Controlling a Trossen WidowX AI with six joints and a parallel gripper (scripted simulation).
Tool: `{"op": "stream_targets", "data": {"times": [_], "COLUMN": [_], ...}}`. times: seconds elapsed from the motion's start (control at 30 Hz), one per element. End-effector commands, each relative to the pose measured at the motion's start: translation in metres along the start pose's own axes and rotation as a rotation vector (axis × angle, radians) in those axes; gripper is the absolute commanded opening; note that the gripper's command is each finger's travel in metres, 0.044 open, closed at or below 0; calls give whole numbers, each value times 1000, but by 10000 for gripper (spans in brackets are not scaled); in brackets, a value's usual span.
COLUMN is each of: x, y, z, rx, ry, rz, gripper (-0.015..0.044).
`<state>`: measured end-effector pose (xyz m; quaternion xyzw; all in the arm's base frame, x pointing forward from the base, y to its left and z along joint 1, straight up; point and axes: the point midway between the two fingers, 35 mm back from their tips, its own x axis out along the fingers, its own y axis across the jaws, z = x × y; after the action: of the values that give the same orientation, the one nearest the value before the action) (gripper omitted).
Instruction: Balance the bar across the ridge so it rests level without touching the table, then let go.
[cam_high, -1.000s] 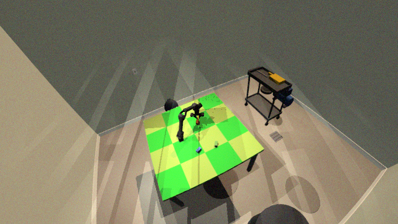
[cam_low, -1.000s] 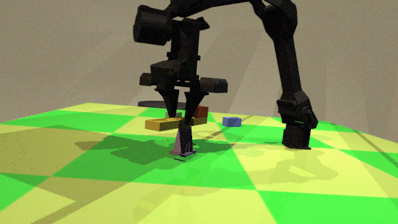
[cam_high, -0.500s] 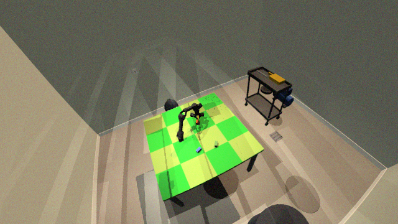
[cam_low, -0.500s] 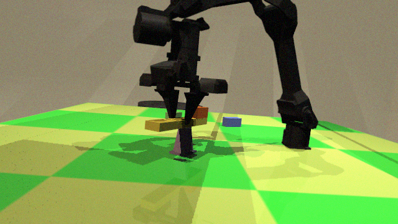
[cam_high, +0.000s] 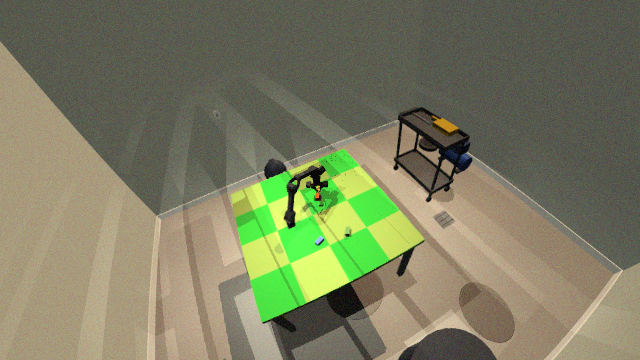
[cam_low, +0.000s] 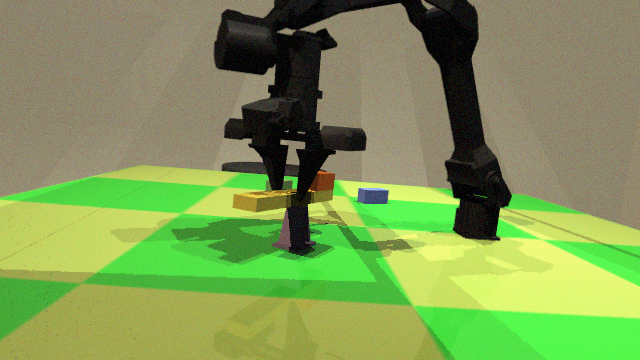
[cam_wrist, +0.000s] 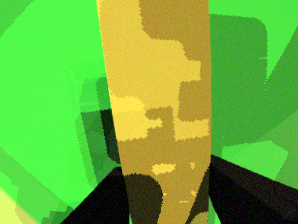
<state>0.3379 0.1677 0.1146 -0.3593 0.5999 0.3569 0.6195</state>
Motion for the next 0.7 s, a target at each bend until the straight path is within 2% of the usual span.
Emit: {"op": "stream_targets", "data": {"times": [0.0, 0.67], "x": [0, 2], "y": [0, 0], "z": [0, 0], "rx": [-3, -3], "ry": [-3, -3], "rz": [-1, -1], "gripper": [0, 0]}}
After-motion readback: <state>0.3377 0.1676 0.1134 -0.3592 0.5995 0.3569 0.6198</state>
